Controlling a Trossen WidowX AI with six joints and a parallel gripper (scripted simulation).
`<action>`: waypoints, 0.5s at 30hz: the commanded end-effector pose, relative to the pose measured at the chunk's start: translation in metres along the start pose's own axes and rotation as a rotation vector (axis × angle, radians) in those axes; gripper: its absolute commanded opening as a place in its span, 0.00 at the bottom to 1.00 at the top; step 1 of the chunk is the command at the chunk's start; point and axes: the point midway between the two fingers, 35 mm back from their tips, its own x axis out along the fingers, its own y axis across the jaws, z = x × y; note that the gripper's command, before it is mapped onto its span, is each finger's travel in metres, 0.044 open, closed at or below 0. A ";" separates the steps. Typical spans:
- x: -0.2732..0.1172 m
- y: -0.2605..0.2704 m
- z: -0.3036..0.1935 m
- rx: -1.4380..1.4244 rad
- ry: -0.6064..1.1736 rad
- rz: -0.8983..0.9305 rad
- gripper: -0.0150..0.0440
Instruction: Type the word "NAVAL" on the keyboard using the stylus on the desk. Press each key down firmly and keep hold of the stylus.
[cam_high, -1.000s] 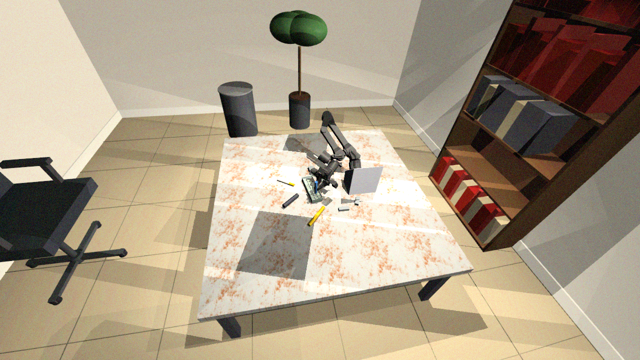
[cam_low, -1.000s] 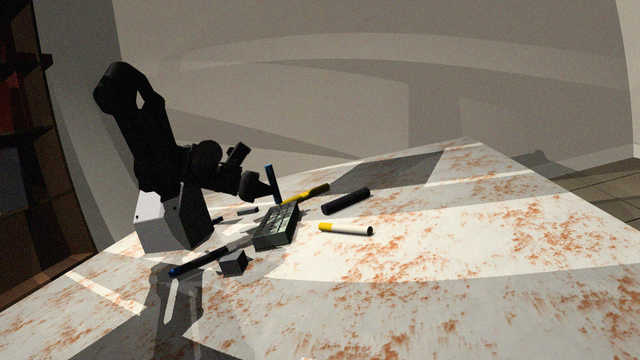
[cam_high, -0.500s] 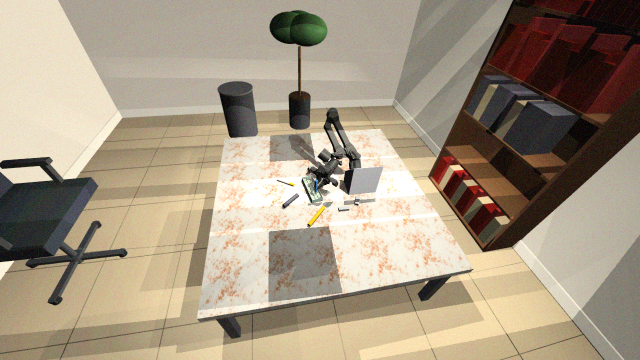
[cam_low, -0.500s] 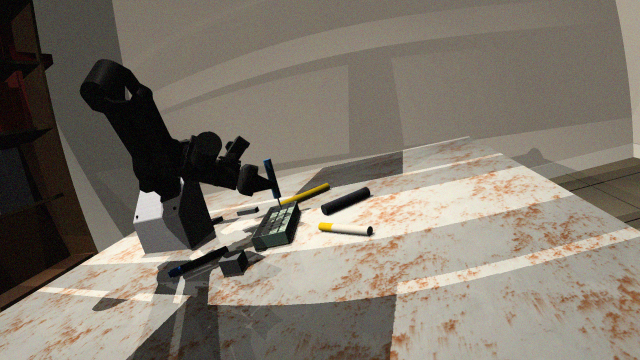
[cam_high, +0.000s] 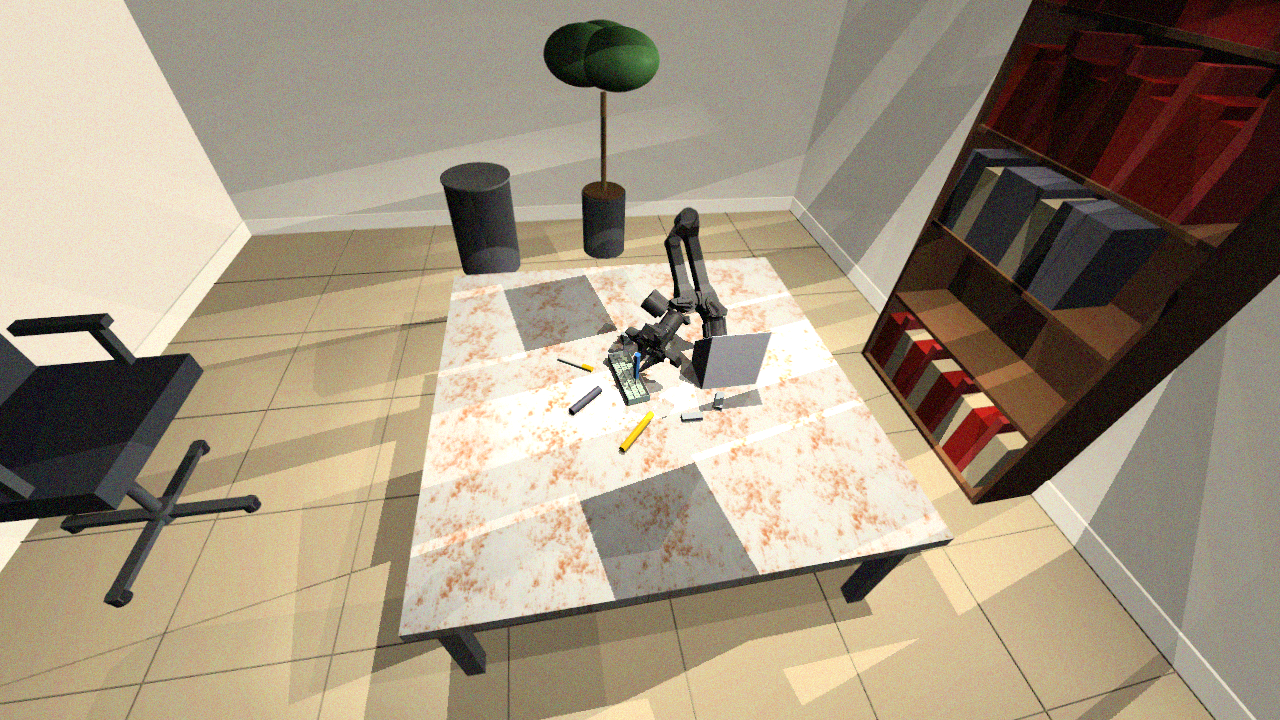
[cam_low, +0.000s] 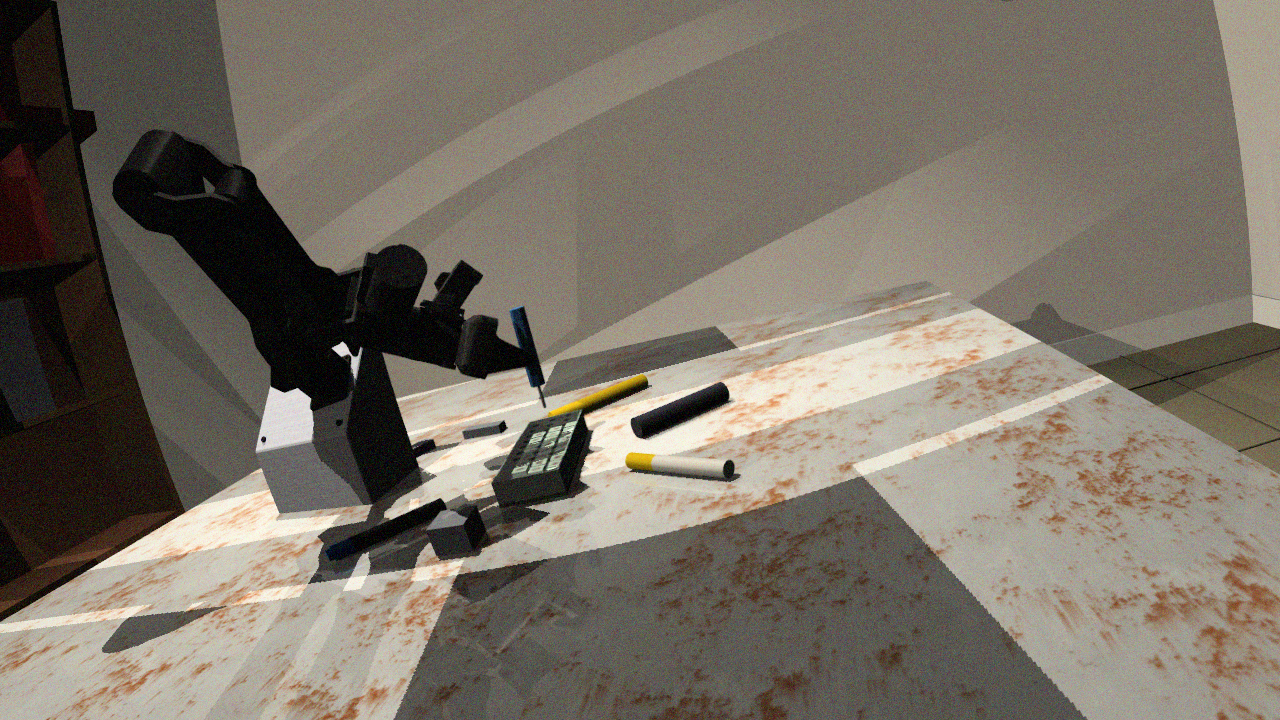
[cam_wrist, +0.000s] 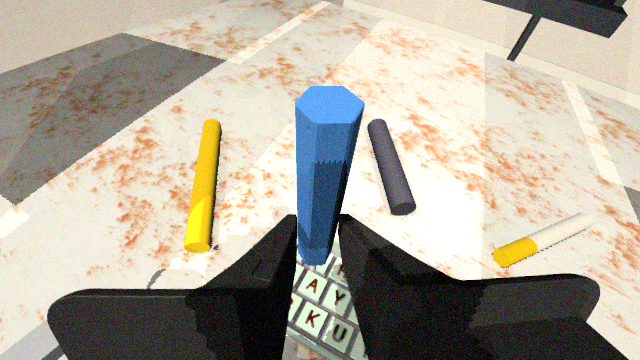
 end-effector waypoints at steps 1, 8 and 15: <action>0.000 0.001 -0.001 -0.001 0.001 0.003 0.37; 0.000 0.000 -0.001 -0.001 0.002 0.003 0.25; -0.003 -0.012 -0.004 -0.002 0.006 0.008 0.25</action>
